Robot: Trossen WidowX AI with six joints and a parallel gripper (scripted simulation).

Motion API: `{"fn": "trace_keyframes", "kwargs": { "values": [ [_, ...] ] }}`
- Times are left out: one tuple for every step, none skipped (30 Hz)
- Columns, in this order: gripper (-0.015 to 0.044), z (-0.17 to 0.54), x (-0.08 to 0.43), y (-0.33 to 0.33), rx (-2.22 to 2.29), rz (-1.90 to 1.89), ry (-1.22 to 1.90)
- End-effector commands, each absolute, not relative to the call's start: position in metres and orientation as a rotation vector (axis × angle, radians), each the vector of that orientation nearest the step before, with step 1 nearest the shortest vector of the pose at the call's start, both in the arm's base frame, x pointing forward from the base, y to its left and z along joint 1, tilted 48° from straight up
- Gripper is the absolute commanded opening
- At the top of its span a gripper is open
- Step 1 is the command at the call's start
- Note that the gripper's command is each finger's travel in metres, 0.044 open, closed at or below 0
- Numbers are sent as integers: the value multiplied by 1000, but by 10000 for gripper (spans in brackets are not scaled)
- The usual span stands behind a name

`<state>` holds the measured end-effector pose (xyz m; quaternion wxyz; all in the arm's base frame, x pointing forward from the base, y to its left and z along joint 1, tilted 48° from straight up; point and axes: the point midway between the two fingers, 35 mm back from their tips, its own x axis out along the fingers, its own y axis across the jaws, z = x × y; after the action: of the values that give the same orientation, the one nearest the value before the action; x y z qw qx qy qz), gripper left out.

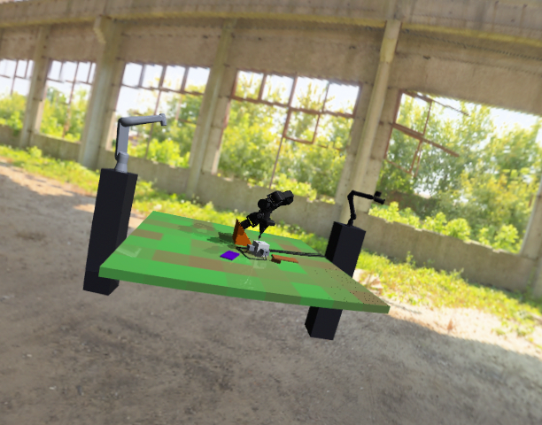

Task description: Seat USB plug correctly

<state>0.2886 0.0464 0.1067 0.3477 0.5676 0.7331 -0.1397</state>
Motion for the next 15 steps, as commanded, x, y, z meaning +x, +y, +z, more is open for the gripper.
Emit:
{"fn": "trace_keyframes", "kwargs": {
  "values": [
    [0, 106, 289, 47, 1471, -351, 1901],
    [0, 106, 289, 47, 1471, -351, 1901],
    [0, 106, 289, 47, 1471, -350, 1902],
    [0, 106, 289, 47, 1471, -349, 1902],
    [0, 106, 289, 47, 1471, -348, 1902],
    [0, 106, 289, 48, 1471, -347, 1902],
    [0, 106, 289, 48, 1470, -347, 1903],
    [0, 106, 288, 48, 1470, -346, 1903],
    [0, 106, 288, 48, 1470, -345, 1903],
    [0, 106, 288, 48, 1470, -344, 1904],
    [0, 106, 288, 48, 1470, -344, 1904],
    [0, 106, 288, 48, 1470, -343, 1904],
    [0, 106, 288, 48, 1470, -342, 1905],
    [0, 106, 288, 49, 1470, -341, 1905],
    [0, 106, 288, 49, 1470, -340, 1905]
  ]
}}
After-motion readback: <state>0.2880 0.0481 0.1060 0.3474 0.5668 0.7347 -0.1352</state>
